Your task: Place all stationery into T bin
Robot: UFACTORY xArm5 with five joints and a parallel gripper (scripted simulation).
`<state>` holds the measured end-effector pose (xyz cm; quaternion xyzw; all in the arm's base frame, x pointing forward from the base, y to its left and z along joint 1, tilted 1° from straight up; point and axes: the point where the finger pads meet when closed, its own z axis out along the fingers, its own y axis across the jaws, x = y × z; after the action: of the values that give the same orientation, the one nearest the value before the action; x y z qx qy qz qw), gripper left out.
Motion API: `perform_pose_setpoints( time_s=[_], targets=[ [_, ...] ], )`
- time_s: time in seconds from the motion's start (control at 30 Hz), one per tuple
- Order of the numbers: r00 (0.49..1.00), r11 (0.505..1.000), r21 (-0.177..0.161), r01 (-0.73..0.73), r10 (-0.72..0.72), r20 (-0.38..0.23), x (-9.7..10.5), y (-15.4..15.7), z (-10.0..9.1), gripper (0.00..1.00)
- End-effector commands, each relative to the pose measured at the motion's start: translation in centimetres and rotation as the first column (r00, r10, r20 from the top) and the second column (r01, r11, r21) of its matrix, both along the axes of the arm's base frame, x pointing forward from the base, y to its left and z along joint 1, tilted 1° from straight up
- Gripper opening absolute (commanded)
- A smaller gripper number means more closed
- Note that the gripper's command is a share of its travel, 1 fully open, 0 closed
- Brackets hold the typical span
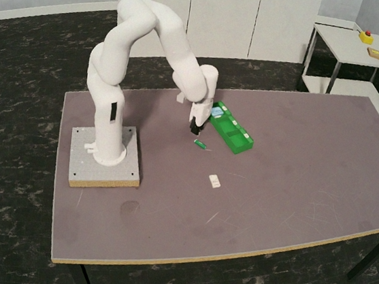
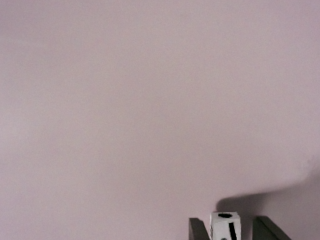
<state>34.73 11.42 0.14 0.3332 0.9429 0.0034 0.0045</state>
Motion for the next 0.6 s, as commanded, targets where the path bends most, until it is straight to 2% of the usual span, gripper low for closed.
perform_pose_setpoints(
  time_s=[0.0,0.33,0.57],
  targets=[
    [1.0,1.0,0.002,0.0,0.0,0.006,0.3,0.1,-0.3,0.3],
    [1.0,1.0,0.002,0.0,0.0,0.006,0.3,0.1,-1.5,0.3],
    [1.0,1.0,0.002,0.0,0.0,0.006,0.3,0.1,-1.5,0.3]
  ],
)
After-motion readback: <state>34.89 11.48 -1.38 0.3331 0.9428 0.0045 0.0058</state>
